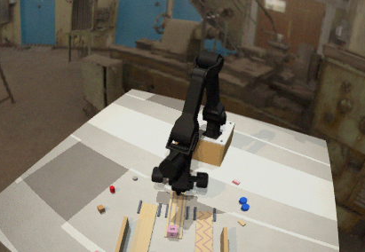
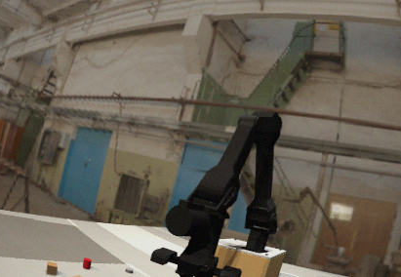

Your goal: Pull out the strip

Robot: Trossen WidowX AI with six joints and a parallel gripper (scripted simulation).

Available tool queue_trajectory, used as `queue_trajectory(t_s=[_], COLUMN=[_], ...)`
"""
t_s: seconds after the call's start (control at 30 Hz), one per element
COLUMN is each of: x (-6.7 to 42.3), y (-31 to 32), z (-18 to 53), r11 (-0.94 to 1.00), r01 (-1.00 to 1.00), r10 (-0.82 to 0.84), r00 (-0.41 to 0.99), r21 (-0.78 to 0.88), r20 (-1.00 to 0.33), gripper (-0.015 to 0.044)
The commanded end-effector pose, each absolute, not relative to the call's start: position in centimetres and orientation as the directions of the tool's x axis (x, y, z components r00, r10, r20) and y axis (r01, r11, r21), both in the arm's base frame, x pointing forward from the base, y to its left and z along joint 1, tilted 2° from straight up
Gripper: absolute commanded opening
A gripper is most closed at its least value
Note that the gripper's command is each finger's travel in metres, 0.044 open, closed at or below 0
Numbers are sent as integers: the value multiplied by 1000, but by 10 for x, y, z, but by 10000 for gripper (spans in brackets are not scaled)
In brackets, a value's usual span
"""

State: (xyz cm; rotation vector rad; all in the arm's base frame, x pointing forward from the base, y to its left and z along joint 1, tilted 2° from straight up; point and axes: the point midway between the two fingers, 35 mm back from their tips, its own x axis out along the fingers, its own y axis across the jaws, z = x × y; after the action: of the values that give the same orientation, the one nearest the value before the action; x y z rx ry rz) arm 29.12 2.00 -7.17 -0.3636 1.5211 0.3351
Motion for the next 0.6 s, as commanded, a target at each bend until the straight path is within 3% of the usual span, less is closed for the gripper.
queue_trajectory(t_s=[0.0,0.57], x=[279,255], y=[15,3], z=[-76,-76], r11=[902,902], r01=[-432,-432], r10=[-16,-17], r00=[3,1], r21=[-16,-16], r20=[-1000,-1000], gripper=[0,0])
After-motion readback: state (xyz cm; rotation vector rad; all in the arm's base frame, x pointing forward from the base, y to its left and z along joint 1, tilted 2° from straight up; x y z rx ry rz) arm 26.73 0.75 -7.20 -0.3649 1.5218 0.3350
